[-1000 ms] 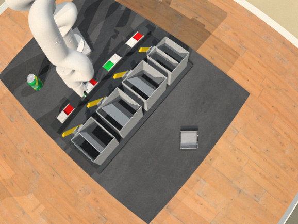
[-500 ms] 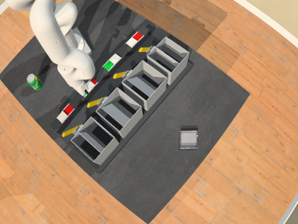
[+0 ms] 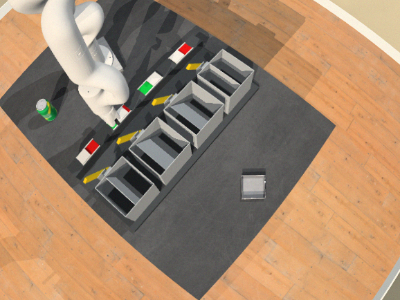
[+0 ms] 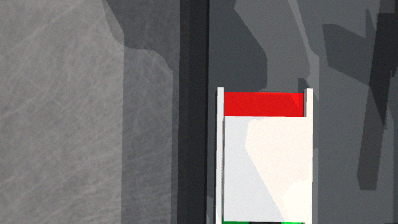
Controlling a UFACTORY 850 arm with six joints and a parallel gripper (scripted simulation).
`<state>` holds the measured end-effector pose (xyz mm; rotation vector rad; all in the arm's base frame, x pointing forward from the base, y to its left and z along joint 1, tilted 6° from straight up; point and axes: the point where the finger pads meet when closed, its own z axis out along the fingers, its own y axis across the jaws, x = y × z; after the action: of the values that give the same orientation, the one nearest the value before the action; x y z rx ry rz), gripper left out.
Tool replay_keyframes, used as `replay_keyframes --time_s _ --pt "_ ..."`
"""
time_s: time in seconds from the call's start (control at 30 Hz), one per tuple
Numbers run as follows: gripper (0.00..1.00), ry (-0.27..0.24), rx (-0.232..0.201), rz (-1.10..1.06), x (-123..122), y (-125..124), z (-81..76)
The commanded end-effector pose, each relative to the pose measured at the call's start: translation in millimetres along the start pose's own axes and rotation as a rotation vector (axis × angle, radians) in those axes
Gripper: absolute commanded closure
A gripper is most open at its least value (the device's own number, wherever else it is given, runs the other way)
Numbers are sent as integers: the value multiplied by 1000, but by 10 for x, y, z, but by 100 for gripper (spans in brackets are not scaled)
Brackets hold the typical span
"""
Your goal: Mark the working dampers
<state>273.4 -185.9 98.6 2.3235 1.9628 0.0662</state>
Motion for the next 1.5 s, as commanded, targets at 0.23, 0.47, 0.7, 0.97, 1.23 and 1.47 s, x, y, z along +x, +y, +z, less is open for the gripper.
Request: replay_keyframes --time_s 0.23,0.47,0.7,0.97,1.23,1.47 --pt "100 -1 0 0 33 6 -3" --pt "100 -1 0 0 55 6 -3" --pt "100 -1 0 0 68 6 -3" --pt "100 -1 0 0 84 6 -3" --pt "100 -1 0 0 94 6 -3" --pt "100 -1 0 0 101 6 -3"
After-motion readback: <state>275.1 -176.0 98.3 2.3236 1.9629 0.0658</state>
